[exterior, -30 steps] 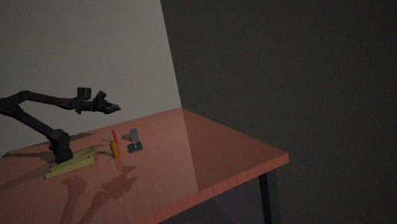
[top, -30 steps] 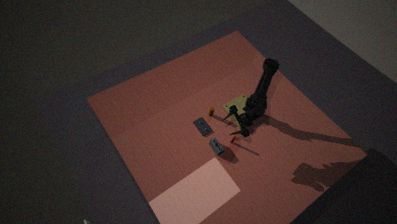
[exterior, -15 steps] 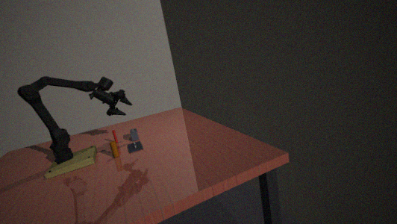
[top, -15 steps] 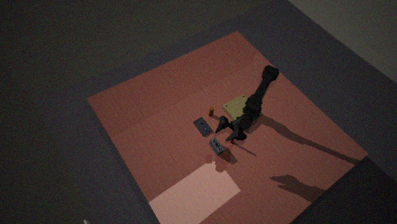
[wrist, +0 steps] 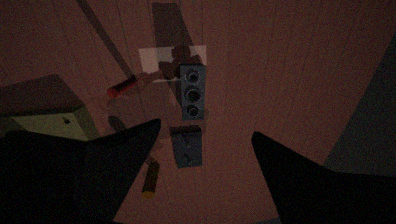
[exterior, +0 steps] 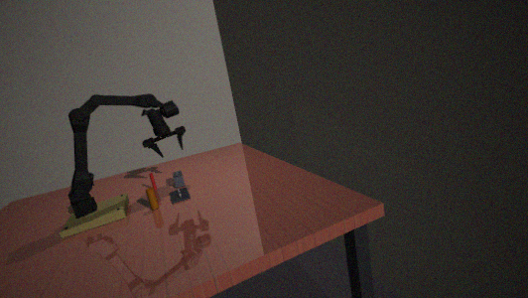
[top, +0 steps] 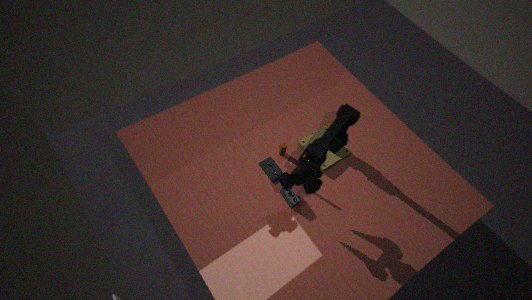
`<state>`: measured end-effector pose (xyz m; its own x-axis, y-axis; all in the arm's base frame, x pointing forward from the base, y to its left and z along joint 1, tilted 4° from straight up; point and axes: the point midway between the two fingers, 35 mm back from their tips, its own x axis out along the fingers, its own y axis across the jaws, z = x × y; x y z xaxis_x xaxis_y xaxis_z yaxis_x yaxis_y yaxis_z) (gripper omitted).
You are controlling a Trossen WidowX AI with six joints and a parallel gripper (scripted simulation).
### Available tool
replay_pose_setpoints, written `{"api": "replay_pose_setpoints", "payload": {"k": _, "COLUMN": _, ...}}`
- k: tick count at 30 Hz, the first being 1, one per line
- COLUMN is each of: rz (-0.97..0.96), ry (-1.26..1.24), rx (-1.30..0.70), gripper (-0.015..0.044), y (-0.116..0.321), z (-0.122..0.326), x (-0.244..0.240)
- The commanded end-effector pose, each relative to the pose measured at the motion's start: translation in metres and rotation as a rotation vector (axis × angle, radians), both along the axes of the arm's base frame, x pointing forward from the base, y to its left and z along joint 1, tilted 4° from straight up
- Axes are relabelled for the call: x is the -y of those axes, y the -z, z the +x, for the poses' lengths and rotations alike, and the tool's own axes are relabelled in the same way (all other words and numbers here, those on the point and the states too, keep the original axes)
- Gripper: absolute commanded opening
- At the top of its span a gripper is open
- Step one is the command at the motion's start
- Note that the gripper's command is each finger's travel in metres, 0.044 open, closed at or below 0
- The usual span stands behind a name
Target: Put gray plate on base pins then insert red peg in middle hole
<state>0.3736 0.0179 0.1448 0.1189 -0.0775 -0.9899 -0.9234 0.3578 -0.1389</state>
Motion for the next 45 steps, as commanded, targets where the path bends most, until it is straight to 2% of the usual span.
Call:
{"api": "replay_pose_setpoints", "payload": {"k": 1, "rz": 0.080, "ry": -0.111, "rx": -0.154, "gripper": 0.0440, "y": 0.004, "z": -0.002, "x": -0.001}}
{"api": "replay_pose_setpoints", "payload": {"k": 9, "rz": 0.080, "ry": -0.111, "rx": -0.154, "gripper": 0.0440, "y": 0.006, "z": -0.002, "x": -0.001}}
{"api": "replay_pose_setpoints", "payload": {"k": 15, "rz": 0.080, "ry": -0.111, "rx": -0.154, "gripper": 0.0440, "y": 0.066, "z": -0.004, "x": 0.001}}
{"api": "replay_pose_setpoints", "payload": {"k": 45, "rz": 0.080, "ry": -0.111, "rx": -0.154, "gripper": 0.0440, "y": 0.111, "z": -0.002, "x": 0.000}}
